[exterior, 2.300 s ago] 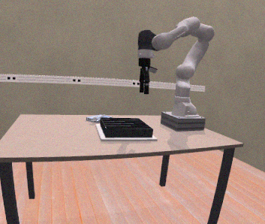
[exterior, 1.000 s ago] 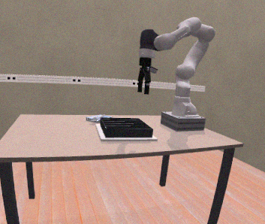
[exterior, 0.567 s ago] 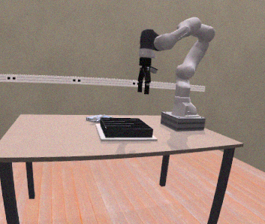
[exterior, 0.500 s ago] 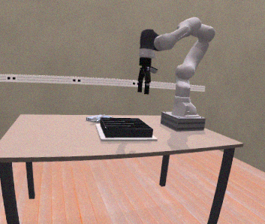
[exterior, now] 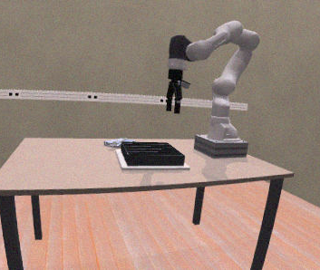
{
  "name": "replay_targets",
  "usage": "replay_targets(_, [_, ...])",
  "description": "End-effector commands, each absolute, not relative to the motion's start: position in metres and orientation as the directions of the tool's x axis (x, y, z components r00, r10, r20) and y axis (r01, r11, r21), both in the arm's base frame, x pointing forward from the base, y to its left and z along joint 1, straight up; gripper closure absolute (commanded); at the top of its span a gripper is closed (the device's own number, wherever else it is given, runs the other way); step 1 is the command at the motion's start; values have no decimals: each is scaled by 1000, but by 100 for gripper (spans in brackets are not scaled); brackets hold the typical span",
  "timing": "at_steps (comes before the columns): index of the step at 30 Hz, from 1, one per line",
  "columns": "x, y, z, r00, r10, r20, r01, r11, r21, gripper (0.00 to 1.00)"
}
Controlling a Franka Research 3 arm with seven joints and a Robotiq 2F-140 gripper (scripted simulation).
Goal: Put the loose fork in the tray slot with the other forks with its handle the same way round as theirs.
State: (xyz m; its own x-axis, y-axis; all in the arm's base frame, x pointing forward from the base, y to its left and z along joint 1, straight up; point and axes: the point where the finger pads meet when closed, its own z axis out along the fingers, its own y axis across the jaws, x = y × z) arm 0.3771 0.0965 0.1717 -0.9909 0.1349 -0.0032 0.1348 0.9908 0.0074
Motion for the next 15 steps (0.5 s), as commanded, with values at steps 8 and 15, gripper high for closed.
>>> replay_targets(8, [393, 68, 164, -992, 129, -5, 129, 992, 6, 0])
replay_targets(15, [417, 7, 146, -991, 131, -8, 131, 991, 7, 0])
